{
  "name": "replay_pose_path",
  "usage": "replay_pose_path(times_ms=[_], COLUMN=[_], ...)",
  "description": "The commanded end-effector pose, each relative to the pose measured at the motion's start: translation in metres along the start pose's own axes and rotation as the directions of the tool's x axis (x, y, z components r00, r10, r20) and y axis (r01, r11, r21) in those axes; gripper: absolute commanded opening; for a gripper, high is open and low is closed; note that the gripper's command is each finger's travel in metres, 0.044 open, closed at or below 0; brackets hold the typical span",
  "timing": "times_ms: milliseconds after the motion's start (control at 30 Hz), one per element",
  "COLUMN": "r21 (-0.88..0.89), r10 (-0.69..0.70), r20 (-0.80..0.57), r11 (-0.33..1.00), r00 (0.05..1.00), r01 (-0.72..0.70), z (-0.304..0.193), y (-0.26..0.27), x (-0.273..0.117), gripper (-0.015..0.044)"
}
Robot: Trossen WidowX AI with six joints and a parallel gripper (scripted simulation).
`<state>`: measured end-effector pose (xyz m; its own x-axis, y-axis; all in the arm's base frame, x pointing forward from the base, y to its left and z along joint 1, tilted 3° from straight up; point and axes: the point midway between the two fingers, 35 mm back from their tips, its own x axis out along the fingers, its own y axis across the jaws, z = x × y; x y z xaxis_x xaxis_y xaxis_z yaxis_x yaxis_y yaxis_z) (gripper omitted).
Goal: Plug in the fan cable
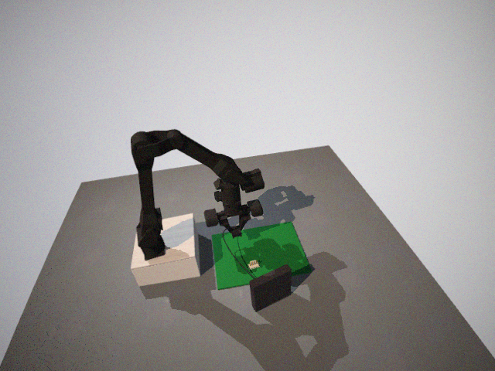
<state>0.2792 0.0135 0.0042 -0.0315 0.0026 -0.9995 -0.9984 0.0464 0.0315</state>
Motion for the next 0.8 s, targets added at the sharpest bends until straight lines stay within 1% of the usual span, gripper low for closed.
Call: replay_pose_path(times_ms=[0, 100, 233, 500, 767], r21=[0.005, 0.005, 0.028, 0.295, 0.545], r10=[-0.005, -0.004, -0.004, -0.006, -0.007], r20=[-0.006, -0.006, -0.006, -0.006, -0.007], r11=[1.0, 1.0, 1.0, 0.955, 0.838], r00=[1.0, 1.0, 1.0, 1.0, 1.0], r01=[0.005, 0.004, 0.005, 0.007, 0.009], z=[-0.001, -0.001, -0.001, -0.004, -0.006], y=[0.0, 0.001, 0.001, -0.011, -0.022], x=[-0.015, -0.022, -0.023, -0.024, -0.025], gripper=[0.0, 0.0, 0.0, 0.0, 0.0])
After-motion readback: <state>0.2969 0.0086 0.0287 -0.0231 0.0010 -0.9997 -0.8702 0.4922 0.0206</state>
